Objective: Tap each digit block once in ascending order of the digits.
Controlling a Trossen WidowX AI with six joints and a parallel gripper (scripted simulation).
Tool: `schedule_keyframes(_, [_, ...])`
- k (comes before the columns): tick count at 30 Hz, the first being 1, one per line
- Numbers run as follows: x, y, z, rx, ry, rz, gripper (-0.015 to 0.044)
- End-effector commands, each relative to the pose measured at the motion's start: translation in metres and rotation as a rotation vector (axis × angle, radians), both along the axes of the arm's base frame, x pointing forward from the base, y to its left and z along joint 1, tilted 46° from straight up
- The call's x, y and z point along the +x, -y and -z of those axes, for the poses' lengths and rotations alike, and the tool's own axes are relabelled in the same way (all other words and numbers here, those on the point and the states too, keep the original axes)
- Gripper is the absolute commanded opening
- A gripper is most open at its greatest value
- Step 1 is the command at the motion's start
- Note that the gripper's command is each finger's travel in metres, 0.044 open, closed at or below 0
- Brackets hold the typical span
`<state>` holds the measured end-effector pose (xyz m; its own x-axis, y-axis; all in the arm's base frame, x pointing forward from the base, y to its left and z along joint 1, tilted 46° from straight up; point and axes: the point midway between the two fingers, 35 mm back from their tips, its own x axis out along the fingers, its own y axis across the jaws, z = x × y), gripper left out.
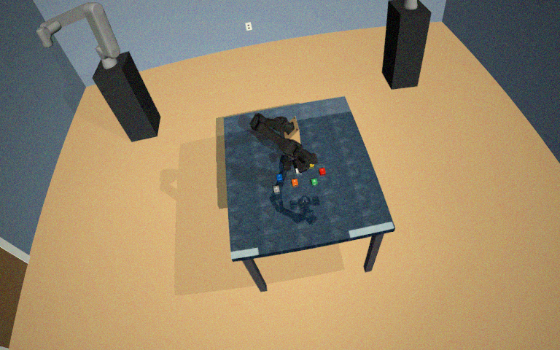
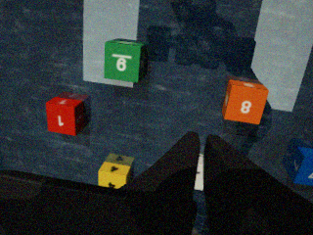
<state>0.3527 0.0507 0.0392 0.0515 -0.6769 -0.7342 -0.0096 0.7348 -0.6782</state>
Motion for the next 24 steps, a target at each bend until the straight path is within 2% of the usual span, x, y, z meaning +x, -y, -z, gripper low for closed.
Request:
schedule_keyframes(1, [0.01,0.049,-0.049,-0.014,0.007,-0.003,0.002])
schedule_keyframes(5, [0.005,0.106,-0.102,-0.047,0.007,0.008,0.002])
schedule_keyframes(11, [0.004,0.111,-0.106,-0.051,0.007,0.01,0.002])
schedule_keyframes(18, [0.008,0.167,-0.052,-0.054,0.008,0.01,0.002])
schedule_keyframes(24, [0.008,0.171,-0.049,-0.055,0.008,0.01,0.002])
